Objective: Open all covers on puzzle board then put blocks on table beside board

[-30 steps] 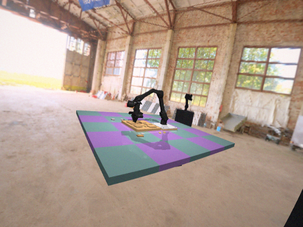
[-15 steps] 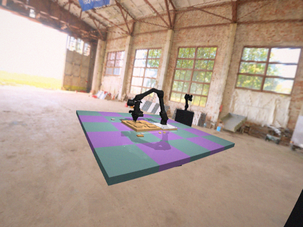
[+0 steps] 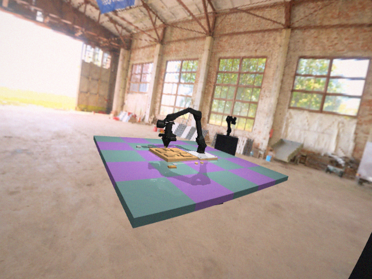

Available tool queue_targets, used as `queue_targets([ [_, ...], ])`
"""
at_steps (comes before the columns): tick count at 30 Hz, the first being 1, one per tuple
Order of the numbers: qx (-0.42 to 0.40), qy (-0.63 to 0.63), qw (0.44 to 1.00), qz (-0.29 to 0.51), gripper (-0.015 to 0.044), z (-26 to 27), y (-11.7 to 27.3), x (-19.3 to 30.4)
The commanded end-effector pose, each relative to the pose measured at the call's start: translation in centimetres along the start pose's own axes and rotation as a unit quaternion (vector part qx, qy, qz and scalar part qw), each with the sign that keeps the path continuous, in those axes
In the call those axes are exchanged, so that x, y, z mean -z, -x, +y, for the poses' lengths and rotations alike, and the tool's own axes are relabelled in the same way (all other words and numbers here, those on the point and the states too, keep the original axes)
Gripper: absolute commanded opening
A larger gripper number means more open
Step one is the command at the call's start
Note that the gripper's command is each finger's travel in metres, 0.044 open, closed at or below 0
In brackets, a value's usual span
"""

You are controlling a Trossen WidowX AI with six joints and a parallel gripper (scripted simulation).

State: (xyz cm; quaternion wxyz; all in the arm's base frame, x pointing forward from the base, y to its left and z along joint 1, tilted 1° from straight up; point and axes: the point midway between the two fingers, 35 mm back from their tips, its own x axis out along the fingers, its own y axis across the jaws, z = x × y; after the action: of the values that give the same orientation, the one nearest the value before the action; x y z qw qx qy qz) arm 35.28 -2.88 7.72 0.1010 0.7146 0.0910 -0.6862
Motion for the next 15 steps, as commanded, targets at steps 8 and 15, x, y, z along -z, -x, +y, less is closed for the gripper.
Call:
queue_targets([
  [8, 0.000, 0.001, 1.000, 0.004, 0.0080, 0.0, 1.7, 0.1],
  [15, 0.000, 0.001, 1.000, 0.004, 0.0080, 0.0, 3.5, 0.1],
])
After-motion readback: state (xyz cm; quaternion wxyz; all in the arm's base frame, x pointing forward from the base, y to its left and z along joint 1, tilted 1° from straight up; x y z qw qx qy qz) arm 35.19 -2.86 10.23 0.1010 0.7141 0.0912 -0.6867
